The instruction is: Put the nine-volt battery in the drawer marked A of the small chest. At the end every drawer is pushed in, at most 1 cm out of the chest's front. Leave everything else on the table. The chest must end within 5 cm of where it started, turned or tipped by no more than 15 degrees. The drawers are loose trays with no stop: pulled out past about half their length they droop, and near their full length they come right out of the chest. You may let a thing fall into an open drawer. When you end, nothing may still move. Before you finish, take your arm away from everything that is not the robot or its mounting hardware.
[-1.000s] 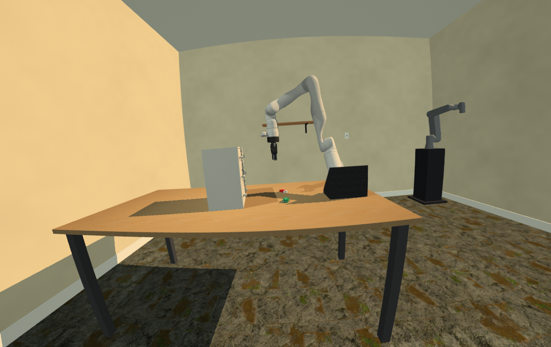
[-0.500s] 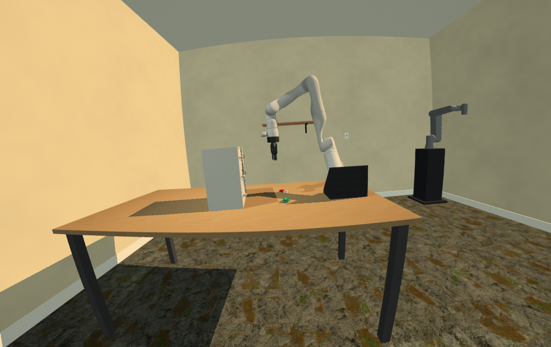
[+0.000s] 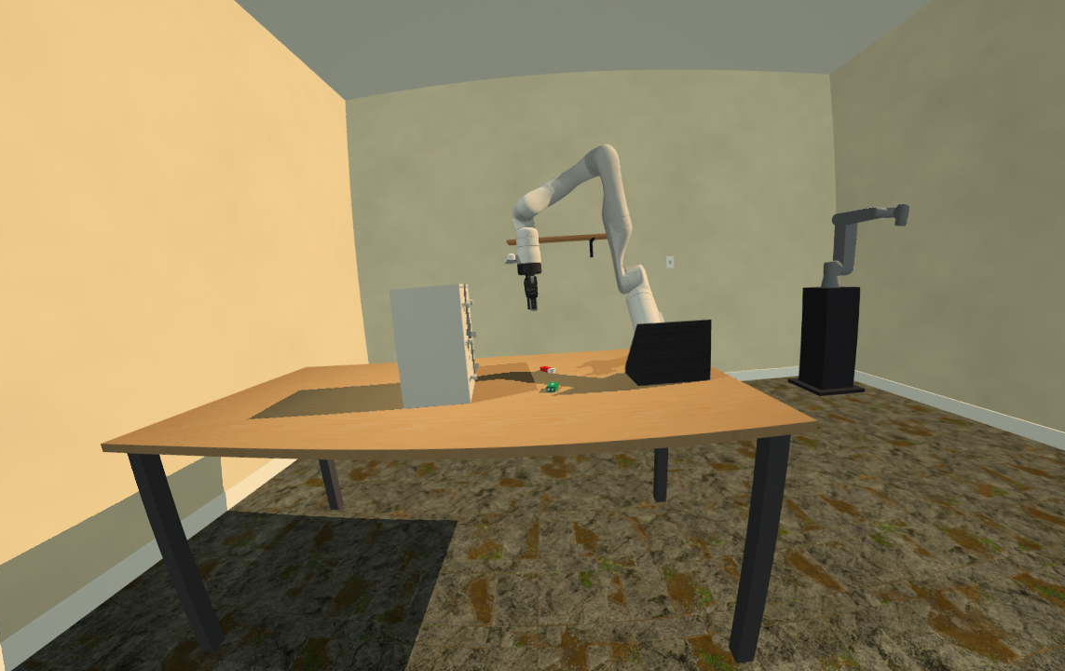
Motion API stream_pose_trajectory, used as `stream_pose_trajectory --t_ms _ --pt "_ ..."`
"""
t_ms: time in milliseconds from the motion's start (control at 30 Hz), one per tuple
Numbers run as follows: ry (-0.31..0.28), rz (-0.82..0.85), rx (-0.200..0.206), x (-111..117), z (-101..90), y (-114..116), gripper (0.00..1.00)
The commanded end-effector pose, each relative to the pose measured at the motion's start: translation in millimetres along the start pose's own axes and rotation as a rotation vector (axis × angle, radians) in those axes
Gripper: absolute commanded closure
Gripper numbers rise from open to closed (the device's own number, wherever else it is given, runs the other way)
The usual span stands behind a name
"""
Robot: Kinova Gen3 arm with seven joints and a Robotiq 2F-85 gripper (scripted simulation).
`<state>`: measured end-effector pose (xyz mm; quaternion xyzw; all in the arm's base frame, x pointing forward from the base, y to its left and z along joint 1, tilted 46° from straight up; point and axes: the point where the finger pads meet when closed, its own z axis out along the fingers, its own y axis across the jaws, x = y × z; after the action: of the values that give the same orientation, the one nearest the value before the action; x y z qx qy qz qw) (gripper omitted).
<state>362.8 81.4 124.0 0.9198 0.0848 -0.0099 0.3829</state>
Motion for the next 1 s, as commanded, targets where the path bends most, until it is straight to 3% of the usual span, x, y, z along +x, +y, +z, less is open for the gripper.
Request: stream_pose_trajectory --t_ms 0,200,367,967 --pt "0.004 -0.012 -0.013 1 0.5 -22 0.0" --pt "0.004 -0.012 -0.013 0 1.1 -73 0.0" --pt "0.004 -0.012 -0.013 0 1.4 -98 0.0" --pt "0.007 -0.012 -0.012 0 1.8 -103 0.0"
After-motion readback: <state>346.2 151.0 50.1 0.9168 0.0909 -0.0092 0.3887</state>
